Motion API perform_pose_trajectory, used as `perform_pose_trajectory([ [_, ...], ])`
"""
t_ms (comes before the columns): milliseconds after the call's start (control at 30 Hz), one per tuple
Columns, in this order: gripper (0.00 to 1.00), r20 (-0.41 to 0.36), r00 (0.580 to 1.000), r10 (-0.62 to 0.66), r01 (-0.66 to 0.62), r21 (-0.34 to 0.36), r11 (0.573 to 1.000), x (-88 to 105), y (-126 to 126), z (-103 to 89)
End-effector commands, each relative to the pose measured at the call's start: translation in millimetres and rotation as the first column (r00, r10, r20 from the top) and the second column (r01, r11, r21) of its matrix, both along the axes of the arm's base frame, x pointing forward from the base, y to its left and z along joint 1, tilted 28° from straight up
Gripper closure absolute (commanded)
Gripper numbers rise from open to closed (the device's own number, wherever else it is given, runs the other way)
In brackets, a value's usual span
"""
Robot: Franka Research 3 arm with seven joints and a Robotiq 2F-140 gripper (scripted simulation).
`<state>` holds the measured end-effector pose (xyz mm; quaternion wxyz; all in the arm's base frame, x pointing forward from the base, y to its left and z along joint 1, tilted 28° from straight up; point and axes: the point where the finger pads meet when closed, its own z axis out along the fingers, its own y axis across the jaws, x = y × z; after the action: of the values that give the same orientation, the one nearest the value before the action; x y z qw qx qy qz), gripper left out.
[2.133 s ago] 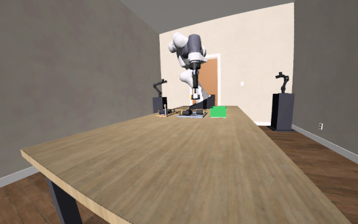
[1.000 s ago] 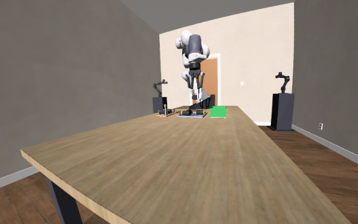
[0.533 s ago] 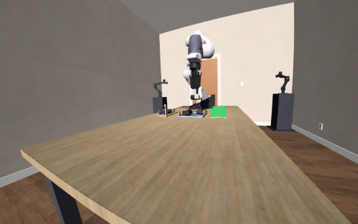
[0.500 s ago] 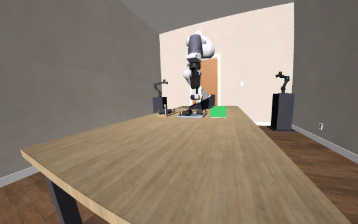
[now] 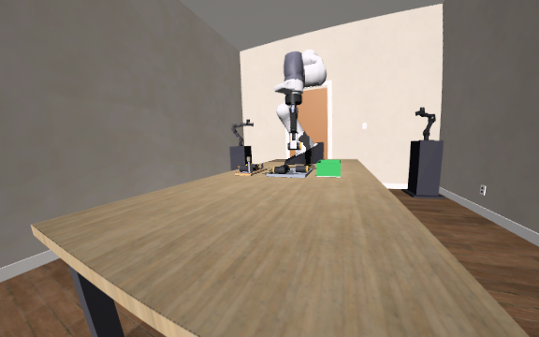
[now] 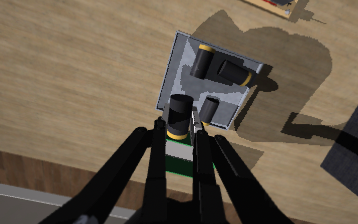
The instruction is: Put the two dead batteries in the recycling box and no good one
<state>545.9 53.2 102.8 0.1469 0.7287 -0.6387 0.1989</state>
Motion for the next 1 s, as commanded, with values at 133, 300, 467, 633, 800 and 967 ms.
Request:
perform_pose_trajectory([
  [133,0.84,0.072,0.984,-0.163,0.160,0.039,0.986,-2.6,4.3,-1.2],
  [300,0.84,0.075,0.983,-0.168,0.165,0.040,0.985,-2.6,4.3,-1.2],
  [467,0.84,0.075,0.983,-0.168,0.165,0.040,0.985,-2.6,4.3,-1.2],
  [633,0.84,0.075,0.983,-0.168,0.165,0.040,0.985,-2.9,3.8,-1.0],
  [800,0.84,0.075,0.983,-0.168,0.165,0.040,0.985,-7.7,-4.3,2.7],
  [967,0.84,0.075,0.983,-0.168,0.165,0.039,0.985,-20.4,-25.4,12.2],
])
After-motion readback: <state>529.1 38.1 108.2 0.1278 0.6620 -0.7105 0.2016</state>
